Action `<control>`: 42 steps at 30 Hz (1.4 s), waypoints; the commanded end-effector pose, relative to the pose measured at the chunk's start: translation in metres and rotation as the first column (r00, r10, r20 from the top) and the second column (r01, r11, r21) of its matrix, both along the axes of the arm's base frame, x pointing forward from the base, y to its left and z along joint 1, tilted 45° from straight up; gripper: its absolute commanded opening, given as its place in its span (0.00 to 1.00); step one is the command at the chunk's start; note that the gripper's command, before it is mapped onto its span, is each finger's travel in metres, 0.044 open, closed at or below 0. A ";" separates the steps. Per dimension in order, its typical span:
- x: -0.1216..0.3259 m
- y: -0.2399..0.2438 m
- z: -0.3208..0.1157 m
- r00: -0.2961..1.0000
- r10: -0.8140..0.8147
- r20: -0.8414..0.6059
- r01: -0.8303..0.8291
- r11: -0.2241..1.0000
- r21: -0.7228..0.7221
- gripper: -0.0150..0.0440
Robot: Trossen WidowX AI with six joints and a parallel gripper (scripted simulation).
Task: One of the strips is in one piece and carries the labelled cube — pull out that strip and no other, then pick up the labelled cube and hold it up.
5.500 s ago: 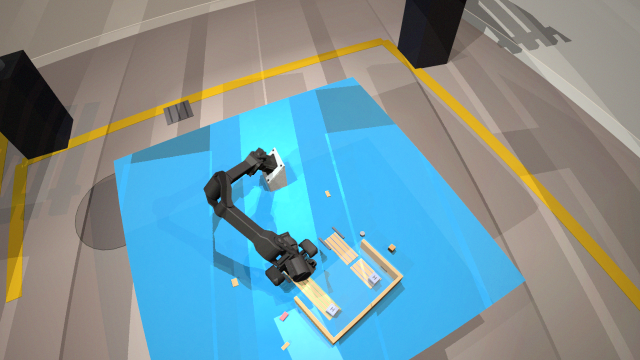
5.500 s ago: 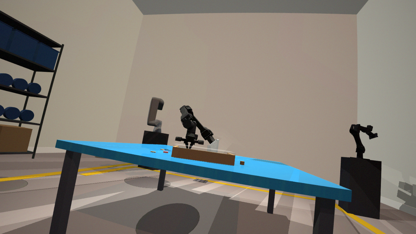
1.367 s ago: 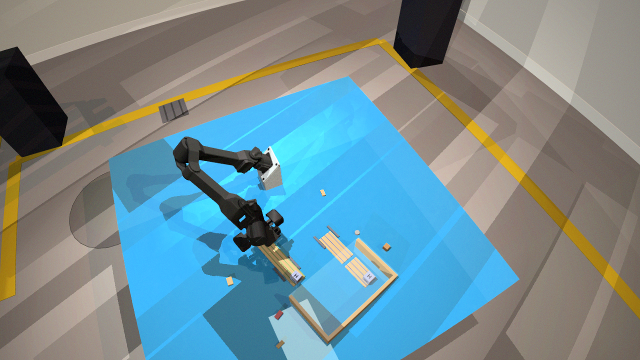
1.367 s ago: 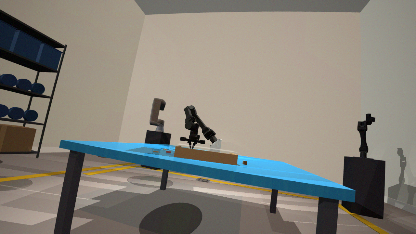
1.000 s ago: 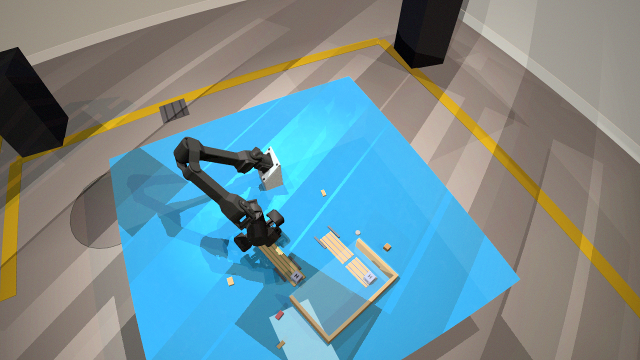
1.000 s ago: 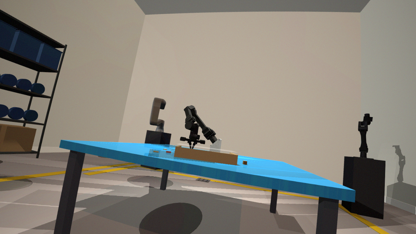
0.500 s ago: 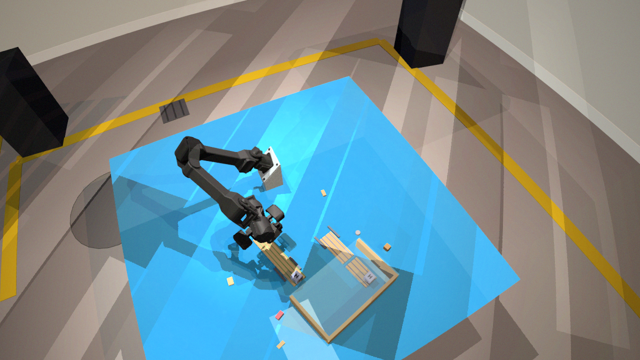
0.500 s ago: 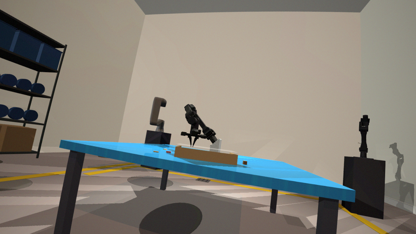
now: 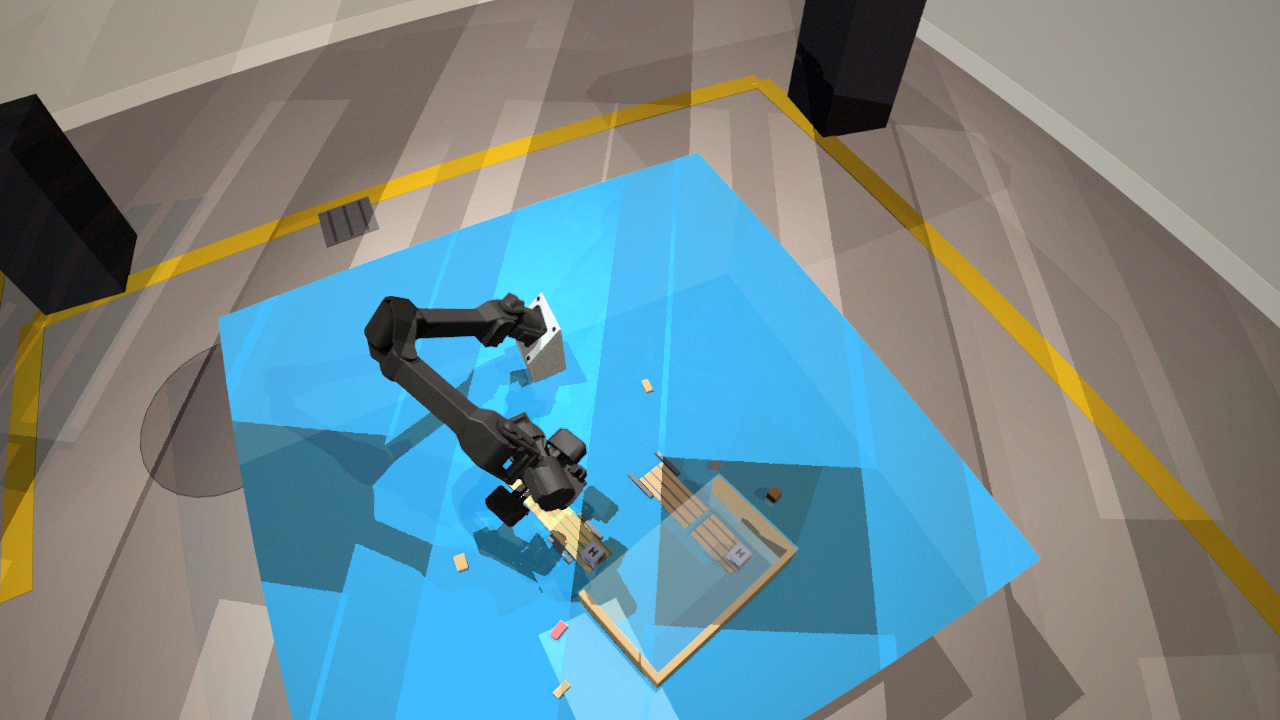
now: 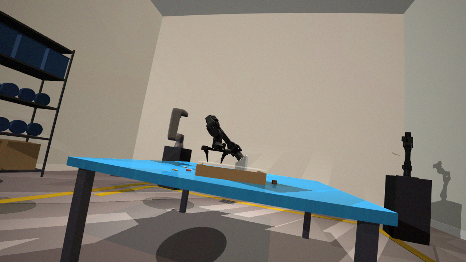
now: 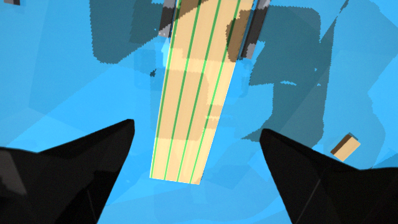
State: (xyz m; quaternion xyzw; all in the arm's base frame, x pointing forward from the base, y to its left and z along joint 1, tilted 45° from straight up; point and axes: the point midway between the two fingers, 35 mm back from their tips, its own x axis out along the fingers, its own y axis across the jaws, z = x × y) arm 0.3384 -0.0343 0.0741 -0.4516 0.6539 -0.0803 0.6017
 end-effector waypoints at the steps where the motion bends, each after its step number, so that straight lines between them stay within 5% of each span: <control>1: 0.014 0.006 -0.002 1.000 -0.002 -0.004 0.002 1.000 -0.002 1.00; 32: 0.117 0.058 -0.016 1.000 -0.002 0.001 0.002 1.000 0.000 1.00; 39: 0.119 0.052 -0.023 1.000 -0.002 0.001 0.002 1.000 0.001 0.69; 42: 0.120 0.049 -0.026 1.000 -0.002 0.001 0.002 1.000 0.001 0.68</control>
